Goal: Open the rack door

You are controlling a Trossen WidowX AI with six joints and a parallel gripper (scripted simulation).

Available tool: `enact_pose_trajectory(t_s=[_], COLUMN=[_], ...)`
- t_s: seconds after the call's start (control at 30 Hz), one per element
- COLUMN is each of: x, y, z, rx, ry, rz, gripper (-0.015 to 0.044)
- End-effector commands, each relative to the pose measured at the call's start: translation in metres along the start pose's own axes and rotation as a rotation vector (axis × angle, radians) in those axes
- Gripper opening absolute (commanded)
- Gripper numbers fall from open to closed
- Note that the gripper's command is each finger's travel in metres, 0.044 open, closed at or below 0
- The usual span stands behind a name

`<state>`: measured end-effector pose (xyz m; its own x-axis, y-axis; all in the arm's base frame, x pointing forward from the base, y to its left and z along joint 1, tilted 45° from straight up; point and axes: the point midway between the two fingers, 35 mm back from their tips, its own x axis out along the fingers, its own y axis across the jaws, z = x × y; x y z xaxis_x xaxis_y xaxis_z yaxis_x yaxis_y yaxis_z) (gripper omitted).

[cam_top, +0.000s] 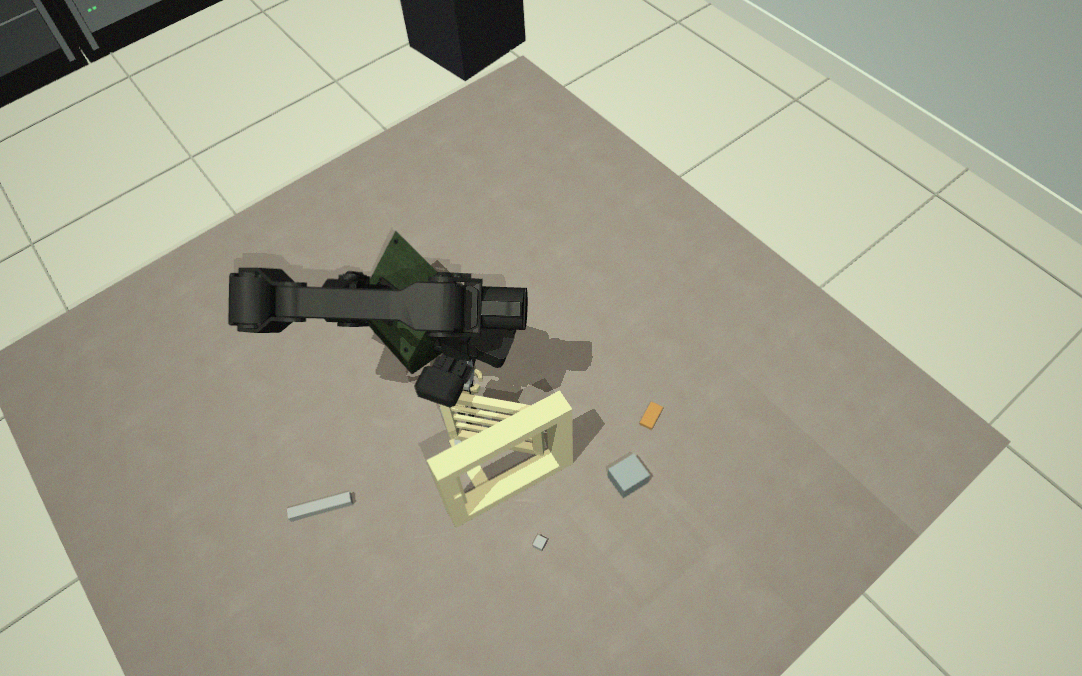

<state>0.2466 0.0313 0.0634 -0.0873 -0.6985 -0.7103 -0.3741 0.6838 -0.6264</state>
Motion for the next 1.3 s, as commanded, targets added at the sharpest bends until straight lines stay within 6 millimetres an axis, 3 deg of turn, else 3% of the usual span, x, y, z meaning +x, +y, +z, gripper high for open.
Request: enact_pose_trajectory(t_s=[0.0, 0.63, 1.27], x=[0.000, 0.000, -0.001], y=[0.007, 0.045, 0.080], z=[0.002, 0.017, 0.046], rx=[0.068, 0.368, 0.698], ry=[-0.003, -0.004, -0.005], rz=[-0.001, 0.001, 0.004], gripper=[0.0014, 0.0014, 0.0014])
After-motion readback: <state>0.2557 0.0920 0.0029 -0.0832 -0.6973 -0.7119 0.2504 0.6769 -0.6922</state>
